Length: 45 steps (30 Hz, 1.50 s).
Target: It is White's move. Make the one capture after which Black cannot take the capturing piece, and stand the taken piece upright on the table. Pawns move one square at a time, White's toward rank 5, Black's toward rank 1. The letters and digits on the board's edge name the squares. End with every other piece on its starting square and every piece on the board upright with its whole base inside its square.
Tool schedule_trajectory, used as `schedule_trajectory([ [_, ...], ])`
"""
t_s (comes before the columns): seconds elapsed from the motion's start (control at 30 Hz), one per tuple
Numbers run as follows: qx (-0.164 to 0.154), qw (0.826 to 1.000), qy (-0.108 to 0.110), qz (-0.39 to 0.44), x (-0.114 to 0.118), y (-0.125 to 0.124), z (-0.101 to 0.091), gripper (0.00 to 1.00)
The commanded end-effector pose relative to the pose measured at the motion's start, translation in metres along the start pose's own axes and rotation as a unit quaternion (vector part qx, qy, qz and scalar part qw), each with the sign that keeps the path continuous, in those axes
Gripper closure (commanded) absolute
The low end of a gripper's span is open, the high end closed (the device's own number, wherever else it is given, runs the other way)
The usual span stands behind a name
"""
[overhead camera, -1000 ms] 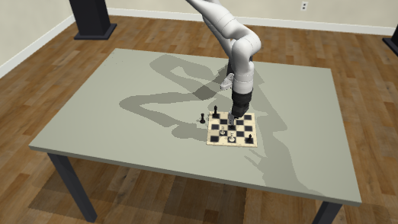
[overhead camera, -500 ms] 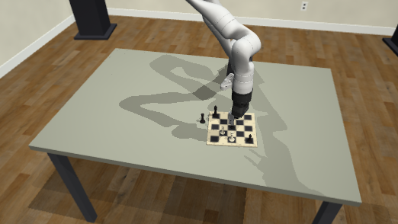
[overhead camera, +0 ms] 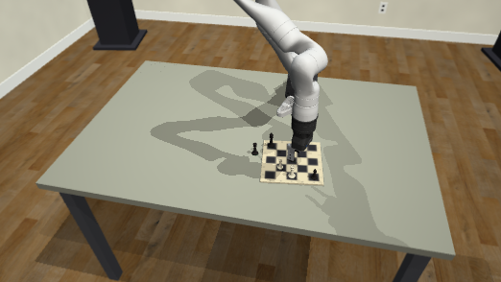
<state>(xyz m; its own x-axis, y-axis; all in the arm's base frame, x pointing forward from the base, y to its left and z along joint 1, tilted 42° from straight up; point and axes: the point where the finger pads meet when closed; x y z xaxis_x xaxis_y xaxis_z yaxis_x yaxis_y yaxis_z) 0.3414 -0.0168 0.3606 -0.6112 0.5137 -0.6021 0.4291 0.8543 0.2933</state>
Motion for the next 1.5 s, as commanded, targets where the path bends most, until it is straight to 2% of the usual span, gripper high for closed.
schedule_trajectory([
  [0.0, 0.002, 1.0, 0.001, -0.001, 0.001, -0.001, 0.003, 0.21],
  [0.83, 0.002, 1.0, 0.001, -0.001, 0.0, -0.001, 0.034, 0.21],
  [1.47, 0.002, 1.0, 0.001, -0.001, -0.001, -0.001, 0.04, 0.21],
])
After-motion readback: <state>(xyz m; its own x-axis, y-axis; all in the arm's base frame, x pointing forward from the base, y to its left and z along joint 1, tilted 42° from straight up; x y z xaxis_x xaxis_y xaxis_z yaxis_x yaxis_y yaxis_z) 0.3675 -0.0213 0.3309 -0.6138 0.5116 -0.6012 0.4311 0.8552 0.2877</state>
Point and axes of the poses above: the point where the finger pads meet when closed, its own z axis out along the fingers, its own x axis across the jaws, y = z × x, and after that the axes turned 6 degrees about z, right-handed
